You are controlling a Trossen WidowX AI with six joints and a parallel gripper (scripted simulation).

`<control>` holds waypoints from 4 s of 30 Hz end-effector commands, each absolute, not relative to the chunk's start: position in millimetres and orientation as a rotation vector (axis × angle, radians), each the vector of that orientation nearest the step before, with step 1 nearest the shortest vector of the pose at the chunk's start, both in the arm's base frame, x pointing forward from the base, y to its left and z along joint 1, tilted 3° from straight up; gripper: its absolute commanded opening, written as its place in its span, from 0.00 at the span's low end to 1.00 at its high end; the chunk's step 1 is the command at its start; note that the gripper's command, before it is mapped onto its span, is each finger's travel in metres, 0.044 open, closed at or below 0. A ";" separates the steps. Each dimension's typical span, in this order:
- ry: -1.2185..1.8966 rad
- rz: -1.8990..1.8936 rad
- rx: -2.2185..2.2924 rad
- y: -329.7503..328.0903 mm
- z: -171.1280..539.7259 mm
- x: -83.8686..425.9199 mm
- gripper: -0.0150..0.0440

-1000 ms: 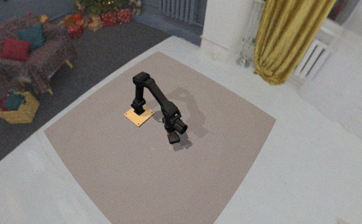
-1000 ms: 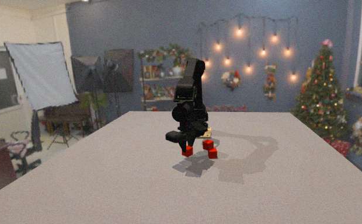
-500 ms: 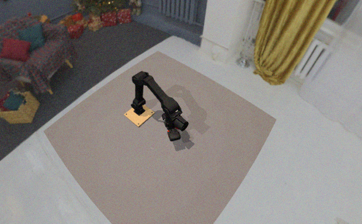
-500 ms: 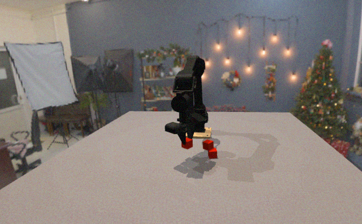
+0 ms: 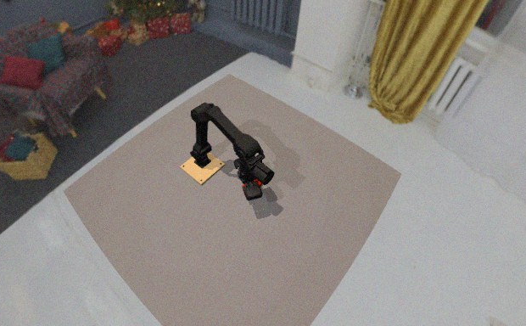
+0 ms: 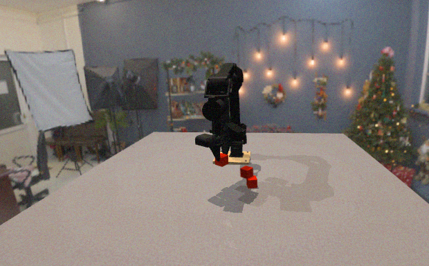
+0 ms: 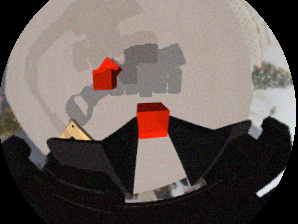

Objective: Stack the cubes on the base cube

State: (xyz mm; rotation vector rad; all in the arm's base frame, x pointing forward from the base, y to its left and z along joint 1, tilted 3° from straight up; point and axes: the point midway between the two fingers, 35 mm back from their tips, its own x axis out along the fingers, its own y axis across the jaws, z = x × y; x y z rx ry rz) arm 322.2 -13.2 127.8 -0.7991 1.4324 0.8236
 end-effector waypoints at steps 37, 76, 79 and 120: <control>1.425 0.831 -0.785 88.5 135.7 311.3 0.43; 1.426 0.816 -0.716 104.7 97.3 304.8 0.43; 1.426 0.821 -0.737 105.4 90.0 305.1 0.43; 1.425 0.831 -0.783 106.8 72.8 305.2 0.60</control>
